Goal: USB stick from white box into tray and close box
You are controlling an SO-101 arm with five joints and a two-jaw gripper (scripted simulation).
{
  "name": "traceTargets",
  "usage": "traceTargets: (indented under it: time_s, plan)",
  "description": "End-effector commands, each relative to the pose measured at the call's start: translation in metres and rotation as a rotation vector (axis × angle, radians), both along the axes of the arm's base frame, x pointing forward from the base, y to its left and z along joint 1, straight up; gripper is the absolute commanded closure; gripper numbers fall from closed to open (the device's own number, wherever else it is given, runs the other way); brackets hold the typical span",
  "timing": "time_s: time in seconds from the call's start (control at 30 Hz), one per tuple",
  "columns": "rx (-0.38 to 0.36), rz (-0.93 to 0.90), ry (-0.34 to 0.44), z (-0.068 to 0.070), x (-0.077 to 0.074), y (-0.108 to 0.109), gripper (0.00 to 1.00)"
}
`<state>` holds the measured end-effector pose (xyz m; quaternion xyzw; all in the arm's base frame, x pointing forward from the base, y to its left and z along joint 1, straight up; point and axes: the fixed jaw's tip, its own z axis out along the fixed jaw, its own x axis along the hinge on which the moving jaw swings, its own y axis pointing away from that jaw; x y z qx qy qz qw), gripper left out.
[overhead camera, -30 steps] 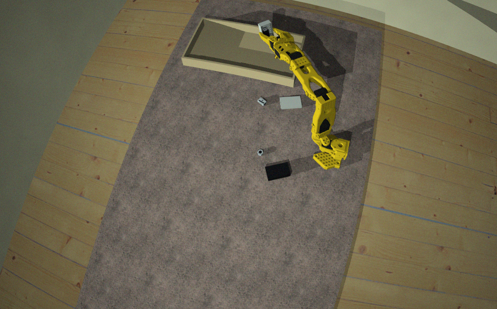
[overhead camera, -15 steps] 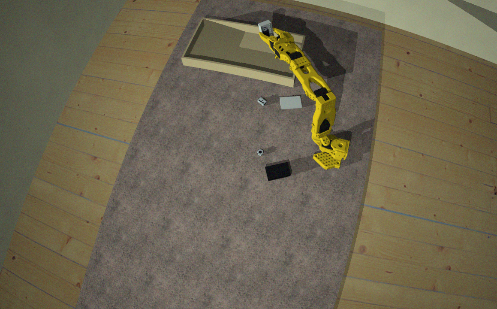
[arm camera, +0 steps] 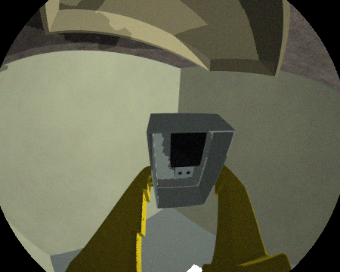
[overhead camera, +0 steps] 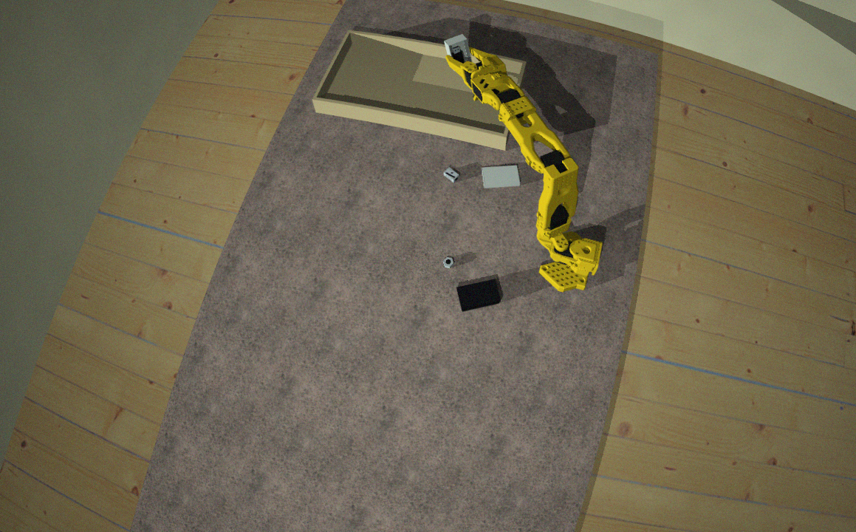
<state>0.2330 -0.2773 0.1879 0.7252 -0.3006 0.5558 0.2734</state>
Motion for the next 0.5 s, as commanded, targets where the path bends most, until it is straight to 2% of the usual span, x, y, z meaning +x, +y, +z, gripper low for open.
traceTargets:
  time_s: [0.0,0.47]
  plan:
    - [-0.05,-0.006,-0.034,0.0146,-0.0019,-0.0023,0.79]
    - [-0.048,-0.005,-0.037,0.0083,0.0003,-0.0036,0.79]
